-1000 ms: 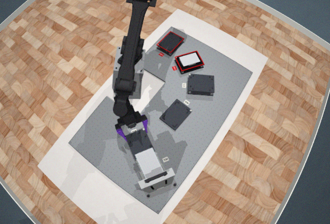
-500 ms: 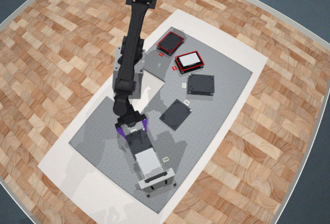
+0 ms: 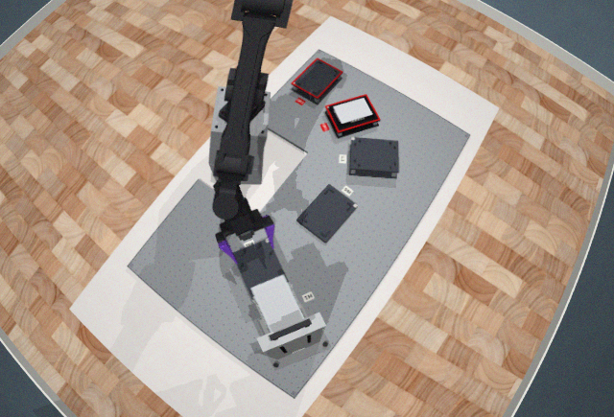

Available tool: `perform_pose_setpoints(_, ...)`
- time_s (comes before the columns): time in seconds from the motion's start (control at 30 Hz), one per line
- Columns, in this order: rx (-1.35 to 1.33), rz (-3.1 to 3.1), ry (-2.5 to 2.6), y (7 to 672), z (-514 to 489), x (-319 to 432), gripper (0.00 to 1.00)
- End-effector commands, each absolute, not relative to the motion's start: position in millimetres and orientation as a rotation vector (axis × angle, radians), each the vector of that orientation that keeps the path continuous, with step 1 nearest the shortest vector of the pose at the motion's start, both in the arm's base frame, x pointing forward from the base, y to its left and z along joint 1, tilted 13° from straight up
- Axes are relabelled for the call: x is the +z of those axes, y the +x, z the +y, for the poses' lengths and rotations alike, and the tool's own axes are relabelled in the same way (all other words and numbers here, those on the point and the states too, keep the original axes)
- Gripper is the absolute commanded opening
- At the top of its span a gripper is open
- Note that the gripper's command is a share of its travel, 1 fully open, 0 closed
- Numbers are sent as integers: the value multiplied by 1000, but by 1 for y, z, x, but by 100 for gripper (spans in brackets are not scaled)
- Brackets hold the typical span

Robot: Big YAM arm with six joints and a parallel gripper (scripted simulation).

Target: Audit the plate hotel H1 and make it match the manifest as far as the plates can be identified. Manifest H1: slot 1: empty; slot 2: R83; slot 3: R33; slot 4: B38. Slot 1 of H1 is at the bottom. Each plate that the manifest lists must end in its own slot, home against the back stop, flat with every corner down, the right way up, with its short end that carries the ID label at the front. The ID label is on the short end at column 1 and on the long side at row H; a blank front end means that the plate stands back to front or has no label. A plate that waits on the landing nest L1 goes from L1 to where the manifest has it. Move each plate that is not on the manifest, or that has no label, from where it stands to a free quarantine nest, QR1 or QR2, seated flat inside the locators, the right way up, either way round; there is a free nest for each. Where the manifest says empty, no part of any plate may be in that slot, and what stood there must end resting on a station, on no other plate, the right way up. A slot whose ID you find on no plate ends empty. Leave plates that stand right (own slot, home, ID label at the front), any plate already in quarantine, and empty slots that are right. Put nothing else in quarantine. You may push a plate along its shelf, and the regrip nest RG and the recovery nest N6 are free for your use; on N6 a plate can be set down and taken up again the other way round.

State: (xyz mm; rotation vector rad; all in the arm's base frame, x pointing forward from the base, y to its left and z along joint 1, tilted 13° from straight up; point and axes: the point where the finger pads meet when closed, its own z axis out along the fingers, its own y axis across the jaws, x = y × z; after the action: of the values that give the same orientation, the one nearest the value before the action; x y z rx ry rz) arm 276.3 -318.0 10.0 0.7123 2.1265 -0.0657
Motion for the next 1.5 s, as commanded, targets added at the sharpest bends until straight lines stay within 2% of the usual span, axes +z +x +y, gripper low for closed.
perform_pose_setpoints(0.0, -69, 2114, 702, 282, -317, 8, 100)
perform_pose_setpoints(0.67, -71, 2113, 709, 285, -314, -22, 100)
perform_pose_setpoints(0.8, -103, 2081, 676, 303, -333, -4, 100)
perform_pose_setpoints(1.47, -91, 2100, 694, 313, -339, -12, 100)
